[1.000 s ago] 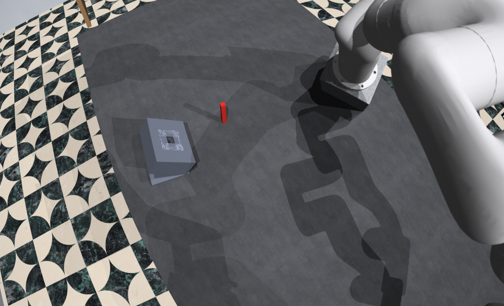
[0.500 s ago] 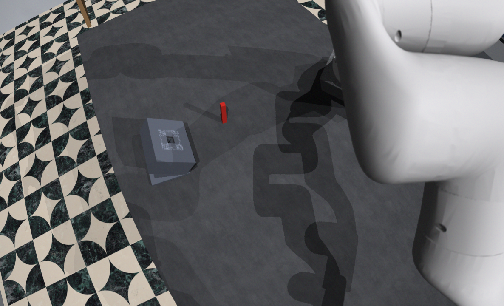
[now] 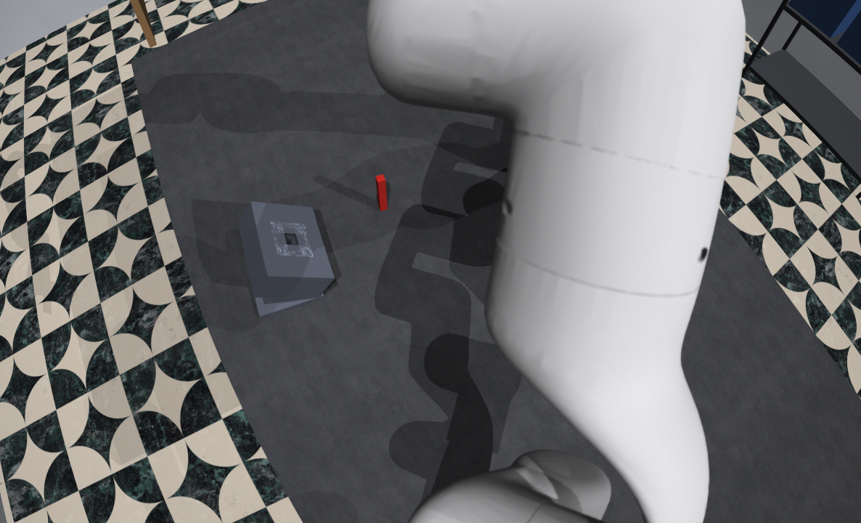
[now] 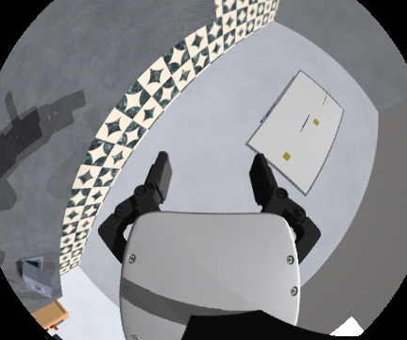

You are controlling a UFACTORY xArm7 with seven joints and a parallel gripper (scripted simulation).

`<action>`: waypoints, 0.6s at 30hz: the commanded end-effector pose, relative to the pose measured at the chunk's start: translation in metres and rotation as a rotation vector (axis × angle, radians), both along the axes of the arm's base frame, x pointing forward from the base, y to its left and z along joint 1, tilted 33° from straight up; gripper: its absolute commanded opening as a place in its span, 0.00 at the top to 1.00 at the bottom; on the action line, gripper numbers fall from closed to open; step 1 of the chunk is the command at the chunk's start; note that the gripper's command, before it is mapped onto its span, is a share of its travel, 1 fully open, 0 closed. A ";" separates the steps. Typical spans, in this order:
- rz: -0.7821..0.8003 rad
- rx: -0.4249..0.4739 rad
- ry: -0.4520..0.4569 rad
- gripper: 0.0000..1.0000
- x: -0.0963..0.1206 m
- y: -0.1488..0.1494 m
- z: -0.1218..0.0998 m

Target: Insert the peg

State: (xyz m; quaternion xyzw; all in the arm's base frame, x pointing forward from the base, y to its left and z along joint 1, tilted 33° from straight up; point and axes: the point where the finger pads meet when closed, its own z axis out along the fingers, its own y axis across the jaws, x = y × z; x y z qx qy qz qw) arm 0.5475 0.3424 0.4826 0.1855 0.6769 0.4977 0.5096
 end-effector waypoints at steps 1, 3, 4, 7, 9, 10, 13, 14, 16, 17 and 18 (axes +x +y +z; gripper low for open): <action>-0.025 -0.067 0.028 0.00 0.008 -0.061 -0.012; -0.040 -0.102 0.049 0.00 0.011 -0.089 -0.022; -0.047 -0.118 0.059 0.00 0.012 -0.103 -0.027; -0.067 -0.168 0.095 0.00 0.012 -0.144 -0.044; -0.079 -0.199 0.121 0.00 0.011 -0.171 -0.056; -0.084 -0.215 0.134 0.00 0.010 -0.184 -0.062; -0.090 -0.230 0.148 0.00 0.008 -0.198 -0.069; -0.095 -0.245 0.163 0.00 0.006 -0.211 -0.075; -0.104 -0.275 0.192 0.00 0.001 -0.236 -0.089; -0.109 -0.289 0.207 0.00 -0.002 -0.249 -0.096; -0.112 -0.303 0.222 0.00 -0.005 -0.261 -0.103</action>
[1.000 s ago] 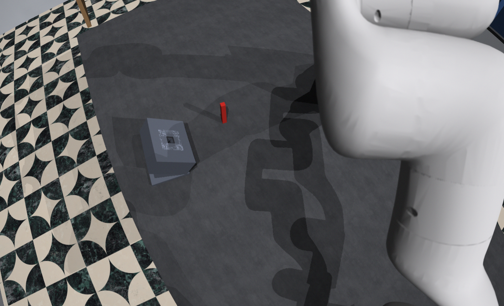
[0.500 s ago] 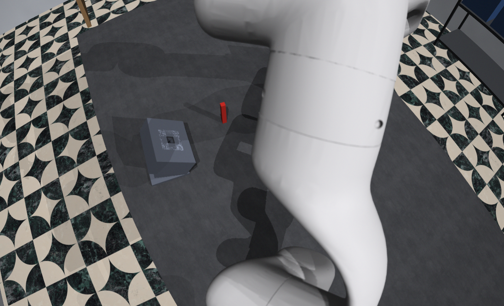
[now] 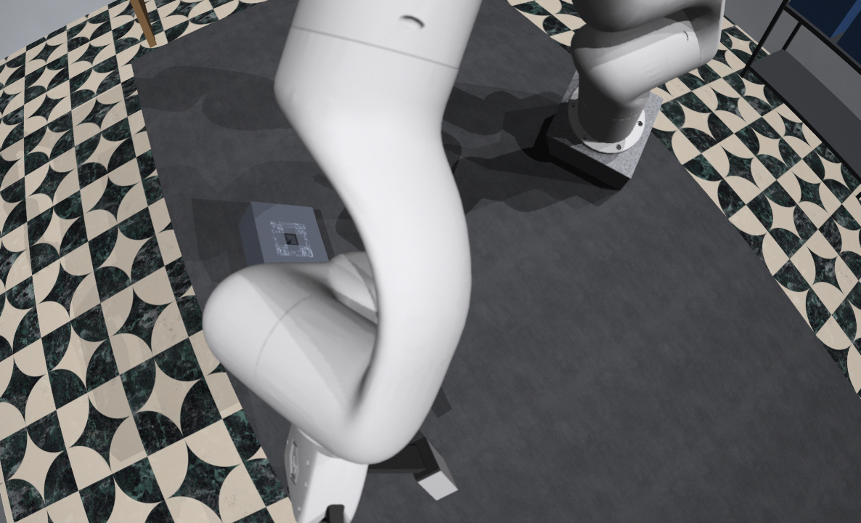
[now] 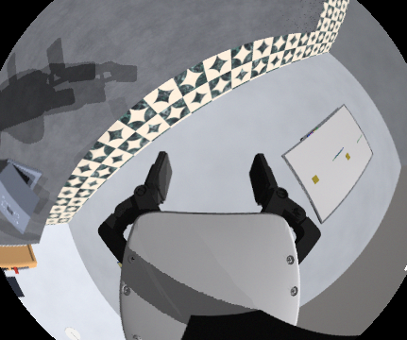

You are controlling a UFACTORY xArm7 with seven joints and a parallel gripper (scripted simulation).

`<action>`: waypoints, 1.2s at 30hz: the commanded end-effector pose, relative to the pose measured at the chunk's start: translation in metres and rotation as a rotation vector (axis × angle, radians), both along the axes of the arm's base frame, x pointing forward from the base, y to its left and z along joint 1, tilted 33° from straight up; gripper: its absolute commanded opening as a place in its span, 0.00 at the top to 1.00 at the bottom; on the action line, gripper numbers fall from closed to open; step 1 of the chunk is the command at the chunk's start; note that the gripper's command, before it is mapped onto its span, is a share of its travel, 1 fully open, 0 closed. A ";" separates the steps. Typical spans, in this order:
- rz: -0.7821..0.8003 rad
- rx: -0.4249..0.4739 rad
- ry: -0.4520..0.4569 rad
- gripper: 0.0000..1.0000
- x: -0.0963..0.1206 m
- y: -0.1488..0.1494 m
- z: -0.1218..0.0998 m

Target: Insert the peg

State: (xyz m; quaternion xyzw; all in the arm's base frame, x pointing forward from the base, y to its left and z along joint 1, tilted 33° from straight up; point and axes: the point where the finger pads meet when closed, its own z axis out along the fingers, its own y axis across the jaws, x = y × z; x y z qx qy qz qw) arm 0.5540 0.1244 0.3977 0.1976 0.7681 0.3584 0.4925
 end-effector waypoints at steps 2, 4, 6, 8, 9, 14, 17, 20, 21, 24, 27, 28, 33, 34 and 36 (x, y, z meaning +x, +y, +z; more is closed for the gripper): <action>-0.015 -0.066 0.075 0.00 -0.018 -0.067 -0.033; -0.022 -0.091 0.108 0.00 -0.027 -0.091 -0.048; -0.029 -0.115 0.141 0.00 -0.036 -0.113 -0.064; -0.033 -0.138 0.175 0.00 -0.047 -0.134 -0.080; -0.035 -0.149 0.192 0.00 -0.052 -0.144 -0.088; -0.038 -0.182 0.243 0.00 -0.070 -0.172 -0.112; -0.038 -0.212 0.295 0.00 -0.090 -0.198 -0.136; -0.035 -0.240 0.346 0.00 -0.111 -0.221 -0.160; -0.033 -0.249 0.362 0.00 -0.118 -0.228 -0.168; -0.026 -0.276 0.412 0.00 -0.140 -0.248 -0.192; -0.019 -0.293 0.443 0.00 -0.155 -0.259 -0.207; -0.019 -0.293 0.443 0.00 -0.155 -0.259 -0.207; 0.003 -0.334 0.518 0.00 -0.193 -0.282 -0.244; 0.008 -0.342 0.532 0.00 -0.201 -0.286 -0.251; 0.019 -0.358 0.558 0.00 -0.215 -0.293 -0.265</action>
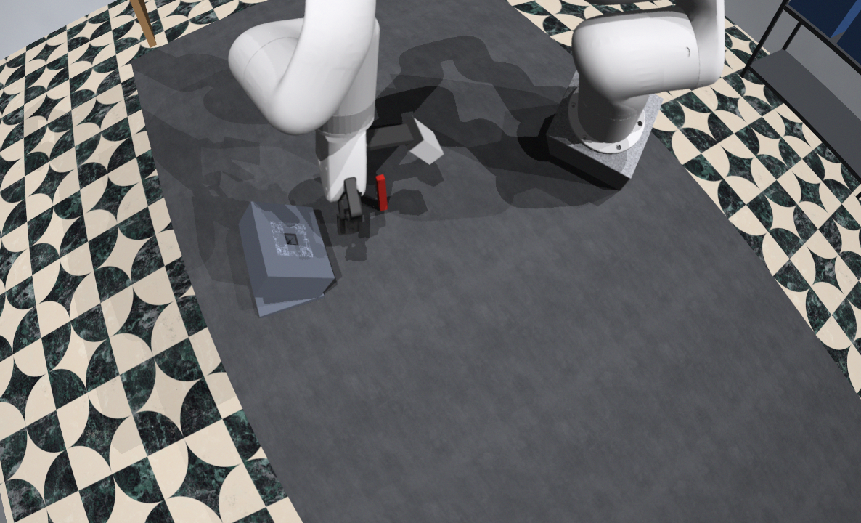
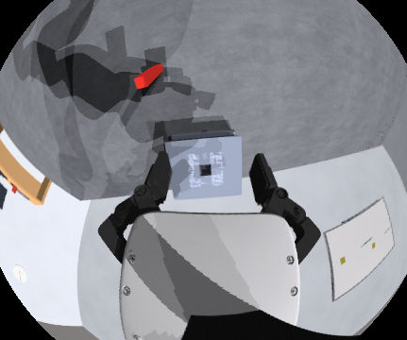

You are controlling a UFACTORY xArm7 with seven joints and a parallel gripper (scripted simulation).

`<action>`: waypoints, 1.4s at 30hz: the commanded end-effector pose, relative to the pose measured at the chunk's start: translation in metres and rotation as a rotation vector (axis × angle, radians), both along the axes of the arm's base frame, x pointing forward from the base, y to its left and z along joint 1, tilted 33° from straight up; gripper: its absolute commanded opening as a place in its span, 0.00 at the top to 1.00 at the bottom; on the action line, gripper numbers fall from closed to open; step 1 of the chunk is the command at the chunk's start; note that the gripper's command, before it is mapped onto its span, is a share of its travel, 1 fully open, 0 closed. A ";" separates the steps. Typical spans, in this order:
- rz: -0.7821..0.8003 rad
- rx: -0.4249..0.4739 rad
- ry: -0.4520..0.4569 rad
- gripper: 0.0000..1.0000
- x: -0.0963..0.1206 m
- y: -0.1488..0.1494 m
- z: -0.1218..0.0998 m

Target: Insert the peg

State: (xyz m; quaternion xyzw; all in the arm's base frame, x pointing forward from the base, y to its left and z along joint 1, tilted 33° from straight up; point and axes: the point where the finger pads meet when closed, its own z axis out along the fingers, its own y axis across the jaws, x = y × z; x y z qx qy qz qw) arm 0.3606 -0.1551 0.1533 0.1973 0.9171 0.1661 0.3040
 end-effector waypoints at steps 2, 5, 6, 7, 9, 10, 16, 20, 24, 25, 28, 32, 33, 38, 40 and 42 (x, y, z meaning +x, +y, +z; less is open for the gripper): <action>0.025 -0.035 0.067 0.00 -0.036 -0.019 -0.034; 0.043 -0.054 0.105 0.00 -0.057 -0.026 -0.054; 0.049 -0.059 0.115 0.00 -0.063 -0.028 -0.059; 0.052 -0.062 0.121 0.00 -0.066 -0.028 -0.062; 0.052 -0.062 0.121 0.00 -0.066 -0.028 -0.062; 0.053 -0.063 0.123 0.00 -0.067 -0.029 -0.063; 0.053 -0.064 0.123 0.00 -0.062 -0.027 -0.071; 0.053 -0.063 0.123 0.00 -0.059 -0.026 -0.077; 0.053 -0.063 0.123 0.00 -0.055 -0.025 -0.083; 0.053 -0.063 0.123 0.00 -0.055 -0.025 -0.083; 0.053 -0.063 0.123 0.00 -0.053 -0.024 -0.085; 0.053 -0.063 0.123 0.00 -0.050 -0.023 -0.091; 0.053 -0.063 0.123 0.00 -0.049 -0.023 -0.092; 0.053 -0.063 0.123 0.00 -0.045 -0.022 -0.099; 0.053 -0.063 0.123 0.00 -0.043 -0.021 -0.102; 0.053 -0.063 0.123 0.00 -0.042 -0.021 -0.103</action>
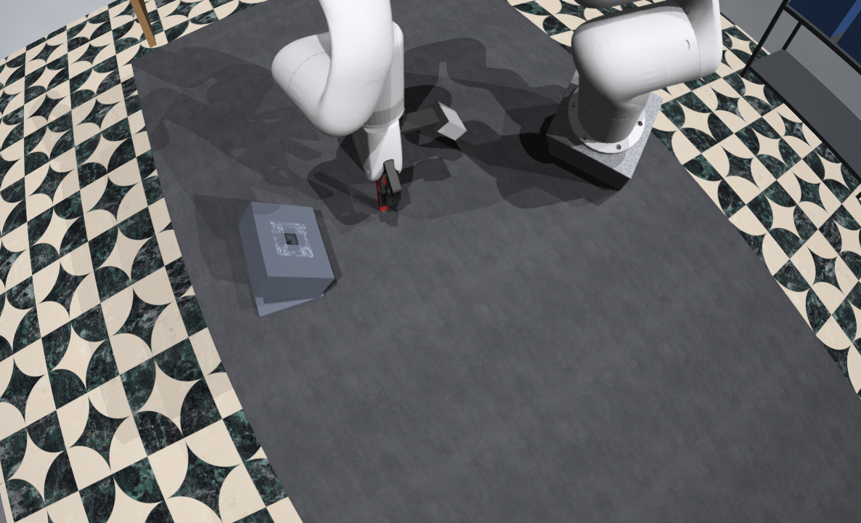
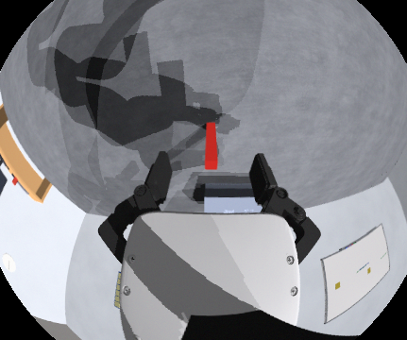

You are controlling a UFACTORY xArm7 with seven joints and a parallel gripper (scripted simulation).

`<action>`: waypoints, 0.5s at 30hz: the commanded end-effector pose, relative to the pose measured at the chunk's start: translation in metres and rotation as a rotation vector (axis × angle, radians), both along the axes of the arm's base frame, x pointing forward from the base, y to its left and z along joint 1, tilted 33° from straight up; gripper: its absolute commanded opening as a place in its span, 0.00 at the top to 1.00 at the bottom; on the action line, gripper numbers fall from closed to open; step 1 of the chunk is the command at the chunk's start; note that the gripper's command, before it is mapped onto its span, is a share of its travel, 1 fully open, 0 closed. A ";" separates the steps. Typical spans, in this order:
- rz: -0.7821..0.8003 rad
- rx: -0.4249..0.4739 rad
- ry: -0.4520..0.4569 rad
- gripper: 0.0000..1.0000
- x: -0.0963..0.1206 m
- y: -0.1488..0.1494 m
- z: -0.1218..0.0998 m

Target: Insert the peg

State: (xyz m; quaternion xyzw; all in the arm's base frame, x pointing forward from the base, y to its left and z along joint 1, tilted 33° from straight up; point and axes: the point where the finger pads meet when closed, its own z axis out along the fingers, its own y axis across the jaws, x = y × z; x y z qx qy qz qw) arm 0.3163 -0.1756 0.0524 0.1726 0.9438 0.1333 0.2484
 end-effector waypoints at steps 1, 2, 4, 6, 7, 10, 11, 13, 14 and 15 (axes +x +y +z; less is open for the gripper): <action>-0.001 -0.001 0.000 0.00 0.002 0.000 -0.003; -0.001 -0.001 0.000 0.00 0.003 0.000 -0.004; -0.001 -0.001 0.000 0.00 0.004 0.000 -0.006; -0.001 -0.001 0.000 0.00 0.005 0.001 -0.007; -0.001 -0.001 0.000 0.00 0.005 0.001 -0.008; -0.001 -0.001 0.000 0.00 0.006 0.001 -0.010; -0.001 -0.001 0.000 0.08 0.005 0.001 -0.008; -0.001 -0.001 0.000 0.23 0.005 0.001 -0.008; -0.001 -0.001 0.000 0.30 0.005 0.001 -0.008; -0.001 -0.001 0.000 0.38 0.005 0.001 -0.008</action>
